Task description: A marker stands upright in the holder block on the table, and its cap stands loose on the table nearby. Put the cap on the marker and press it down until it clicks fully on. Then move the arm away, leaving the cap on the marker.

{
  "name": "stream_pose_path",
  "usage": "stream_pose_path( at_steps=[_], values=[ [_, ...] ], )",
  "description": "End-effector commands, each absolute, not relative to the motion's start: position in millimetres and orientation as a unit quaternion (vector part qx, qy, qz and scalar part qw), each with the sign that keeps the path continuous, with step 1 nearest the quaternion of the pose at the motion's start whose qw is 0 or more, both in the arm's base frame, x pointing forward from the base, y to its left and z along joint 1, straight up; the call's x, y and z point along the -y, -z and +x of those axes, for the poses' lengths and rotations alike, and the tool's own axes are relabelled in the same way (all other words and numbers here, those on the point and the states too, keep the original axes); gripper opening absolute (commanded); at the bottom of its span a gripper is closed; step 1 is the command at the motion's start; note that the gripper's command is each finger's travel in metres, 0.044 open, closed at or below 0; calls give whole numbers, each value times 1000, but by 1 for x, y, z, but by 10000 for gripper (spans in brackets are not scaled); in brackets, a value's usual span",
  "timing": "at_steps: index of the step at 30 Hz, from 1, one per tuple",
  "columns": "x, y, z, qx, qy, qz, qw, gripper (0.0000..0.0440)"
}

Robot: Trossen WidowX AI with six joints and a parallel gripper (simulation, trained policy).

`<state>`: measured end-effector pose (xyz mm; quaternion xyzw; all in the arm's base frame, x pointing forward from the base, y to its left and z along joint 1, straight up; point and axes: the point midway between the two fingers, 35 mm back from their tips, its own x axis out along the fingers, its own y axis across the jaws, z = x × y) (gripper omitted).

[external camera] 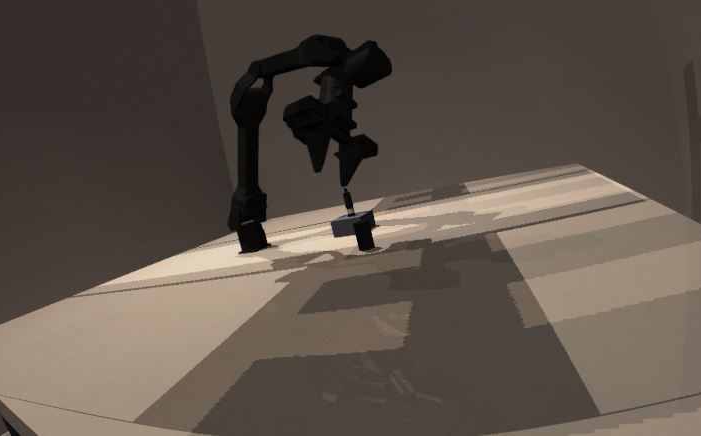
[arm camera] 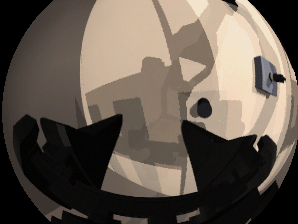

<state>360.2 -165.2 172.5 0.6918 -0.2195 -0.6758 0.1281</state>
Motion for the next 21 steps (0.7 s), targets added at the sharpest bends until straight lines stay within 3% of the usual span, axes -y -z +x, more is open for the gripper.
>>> stream_pose_path(
  at_steps=[1, 21],
  values=[
    [162, -169, 363, 216, 677, 694, 115, 314],
    [141, -143, 374, 181, 697, 693, 43, 308]
  ],
)
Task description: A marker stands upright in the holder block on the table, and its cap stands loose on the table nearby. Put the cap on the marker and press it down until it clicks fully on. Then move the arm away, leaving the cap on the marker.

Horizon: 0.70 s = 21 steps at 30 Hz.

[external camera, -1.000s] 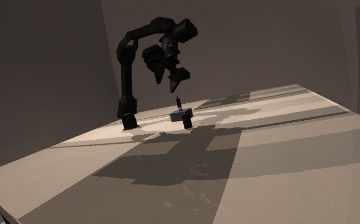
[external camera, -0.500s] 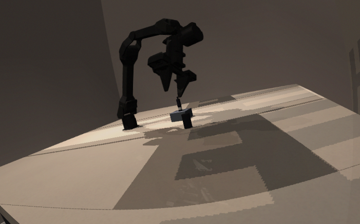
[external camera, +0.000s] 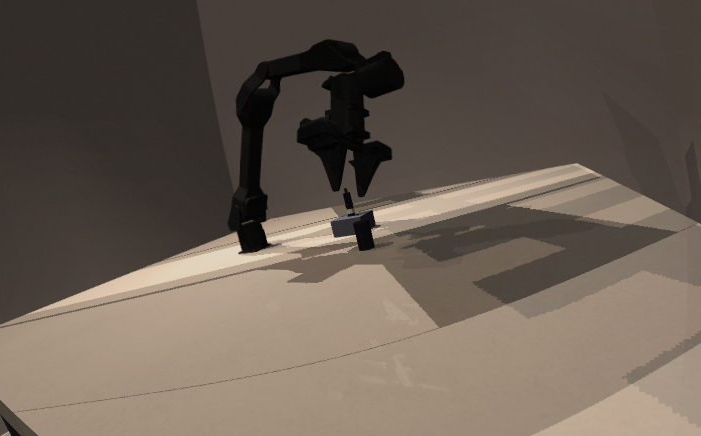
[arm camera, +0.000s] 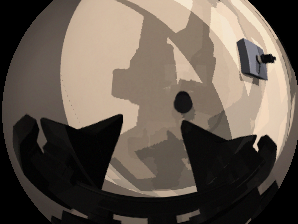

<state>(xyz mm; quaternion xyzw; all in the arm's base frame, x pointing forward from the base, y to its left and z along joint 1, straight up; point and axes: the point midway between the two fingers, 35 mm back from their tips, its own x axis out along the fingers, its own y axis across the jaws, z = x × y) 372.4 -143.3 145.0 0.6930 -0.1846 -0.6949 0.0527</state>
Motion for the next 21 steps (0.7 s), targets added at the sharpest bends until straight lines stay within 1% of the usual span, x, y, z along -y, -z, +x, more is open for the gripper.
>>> stream_pose_path(
  at_steps=[1, 21],
  values=[
    [140, -142, 374, 178, 698, 693, 39, 308],
    [128, -114, 374, 128, 723, 678, -36, 291]
  ],
)
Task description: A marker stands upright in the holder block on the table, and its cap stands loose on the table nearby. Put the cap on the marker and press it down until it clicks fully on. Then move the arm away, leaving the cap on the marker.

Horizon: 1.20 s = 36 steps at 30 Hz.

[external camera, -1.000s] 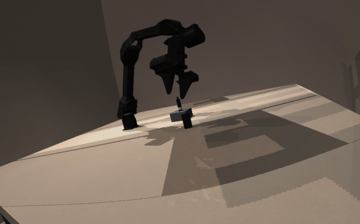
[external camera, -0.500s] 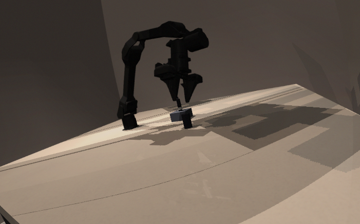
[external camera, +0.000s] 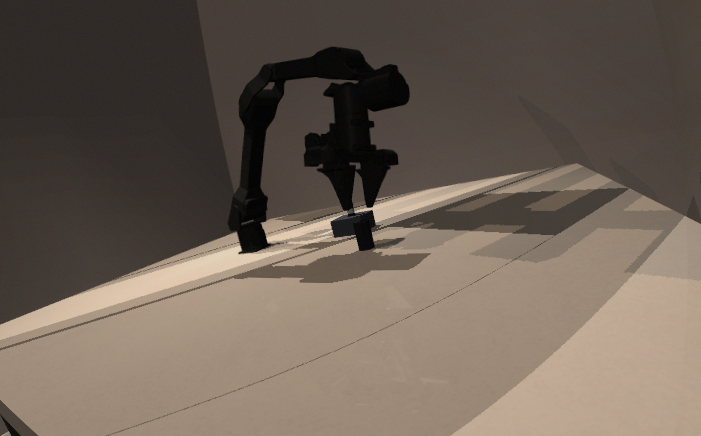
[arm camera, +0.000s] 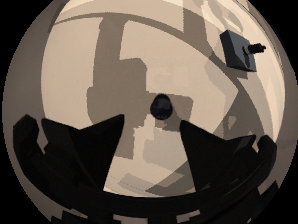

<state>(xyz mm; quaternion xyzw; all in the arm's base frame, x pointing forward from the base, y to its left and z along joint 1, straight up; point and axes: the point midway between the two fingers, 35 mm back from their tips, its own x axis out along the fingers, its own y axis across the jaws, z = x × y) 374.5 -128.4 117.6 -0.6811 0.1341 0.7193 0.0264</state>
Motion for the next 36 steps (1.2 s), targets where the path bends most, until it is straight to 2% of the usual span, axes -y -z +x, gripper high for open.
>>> stream_pose_path(
  at_steps=[1, 23, 25, 30, 36],
  values=[
    [128, -112, 374, -125, -724, -677, 40, 290],
    [124, -64, 366, -61, -749, -654, 86, 238],
    [125, -62, 365, -60, -749, -655, 84, 206],
    [125, -69, 365, -60, -745, -660, 73, 75],
    [120, -88, 372, -59, -731, -678, 58, 63]
  ],
)
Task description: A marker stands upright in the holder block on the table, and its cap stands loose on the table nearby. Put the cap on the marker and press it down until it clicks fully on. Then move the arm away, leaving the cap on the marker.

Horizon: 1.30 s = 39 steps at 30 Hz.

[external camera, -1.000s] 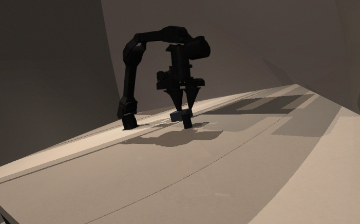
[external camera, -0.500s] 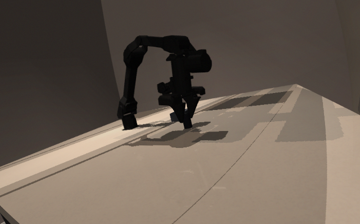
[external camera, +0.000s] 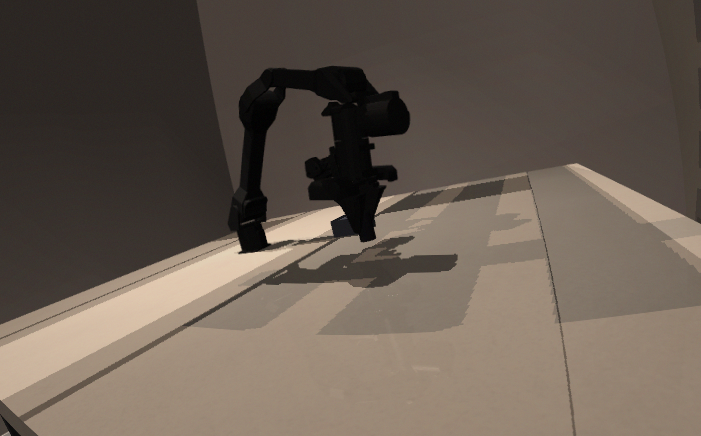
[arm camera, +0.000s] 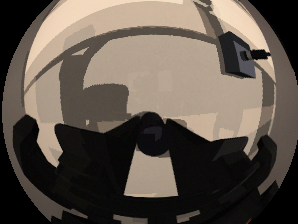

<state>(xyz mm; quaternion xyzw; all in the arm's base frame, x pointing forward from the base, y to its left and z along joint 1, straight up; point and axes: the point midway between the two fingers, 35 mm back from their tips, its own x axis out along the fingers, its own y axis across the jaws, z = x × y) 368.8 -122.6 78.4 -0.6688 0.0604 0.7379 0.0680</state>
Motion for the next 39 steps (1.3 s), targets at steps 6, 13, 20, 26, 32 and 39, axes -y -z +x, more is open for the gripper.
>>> stream_pose_path(
  at_steps=[6, 13, 20, 26, 32, 39],
  values=[
    [107, -111, 376, -51, -721, -690, 46, 55],
    [78, -132, 374, -35, -720, -692, 39, 52],
    [44, -149, 365, -21, -725, -688, 33, 41],
    [19, -160, 354, -12, -732, -681, 28, 30],
    [-2, -167, 340, 7, -739, -673, 12, 16],
    [-22, -173, 326, 28, -742, -670, -9, 0]
  ],
)
